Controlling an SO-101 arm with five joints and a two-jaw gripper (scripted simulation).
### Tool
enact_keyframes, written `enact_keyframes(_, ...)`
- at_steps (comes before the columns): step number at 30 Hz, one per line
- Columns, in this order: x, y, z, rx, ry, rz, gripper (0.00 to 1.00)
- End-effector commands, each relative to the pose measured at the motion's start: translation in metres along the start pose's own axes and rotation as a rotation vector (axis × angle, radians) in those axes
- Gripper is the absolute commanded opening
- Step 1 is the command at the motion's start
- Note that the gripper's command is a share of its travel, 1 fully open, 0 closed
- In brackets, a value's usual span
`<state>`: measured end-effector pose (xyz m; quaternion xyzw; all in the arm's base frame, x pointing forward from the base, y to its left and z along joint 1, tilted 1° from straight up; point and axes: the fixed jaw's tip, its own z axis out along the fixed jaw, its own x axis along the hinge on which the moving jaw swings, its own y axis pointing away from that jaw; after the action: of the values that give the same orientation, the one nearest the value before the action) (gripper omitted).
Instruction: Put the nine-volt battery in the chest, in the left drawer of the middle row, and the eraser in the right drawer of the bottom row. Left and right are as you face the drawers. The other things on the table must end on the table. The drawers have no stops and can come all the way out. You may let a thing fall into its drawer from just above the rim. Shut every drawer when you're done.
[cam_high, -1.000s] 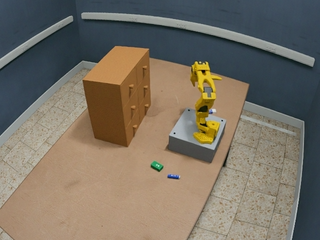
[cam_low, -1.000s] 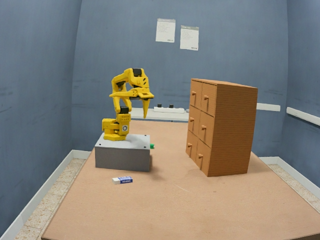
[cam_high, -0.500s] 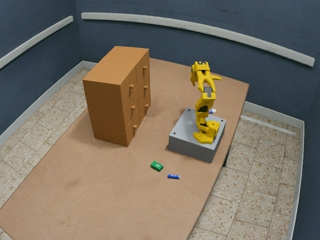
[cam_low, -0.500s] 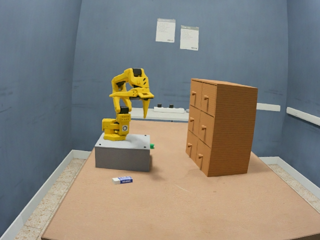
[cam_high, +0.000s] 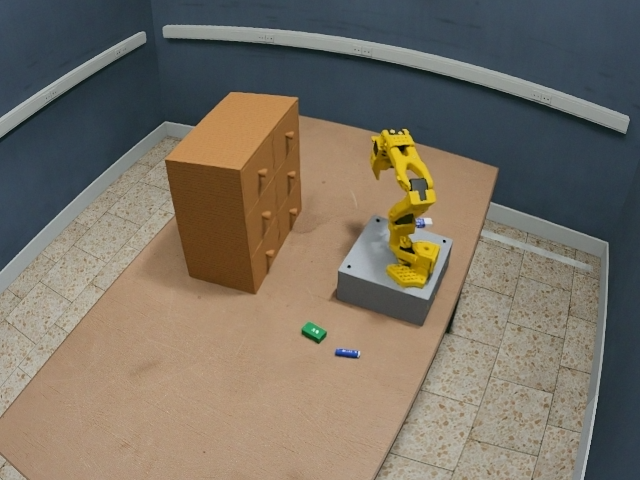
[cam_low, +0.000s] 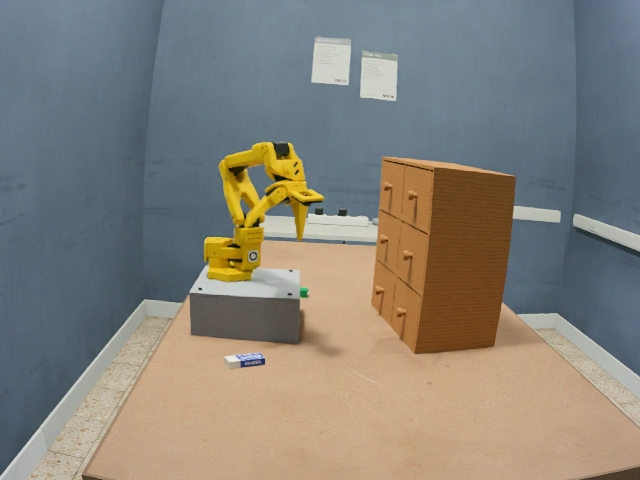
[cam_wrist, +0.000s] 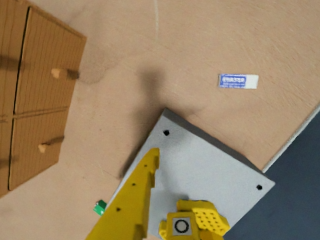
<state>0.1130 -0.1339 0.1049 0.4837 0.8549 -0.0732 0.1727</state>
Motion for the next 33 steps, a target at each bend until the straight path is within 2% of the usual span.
enact_keyframes(1, 0.007, 0.018, 0.003, -0.046, -0.031, -0.117, 0.50)
enact_keyframes(6, 0.022, 0.037, 0.009, -0.099, -0.044, -0.263, 0.50)
enact_keyframes(8, 0.022, 0.037, 0.009, -0.099, -0.044, -0.263, 0.50)
enact_keyframes(21, 0.069, 0.078, 0.021, -0.247, -0.081, -0.638, 0.50)
enact_keyframes(23, 0.077, 0.082, 0.023, -0.271, -0.088, -0.695, 0.50)
enact_keyframes(25, 0.077, 0.082, 0.023, -0.271, -0.088, -0.695, 0.50)
enact_keyframes(33, 0.110, 0.097, 0.030, -0.367, -0.113, -0.915, 0.50)
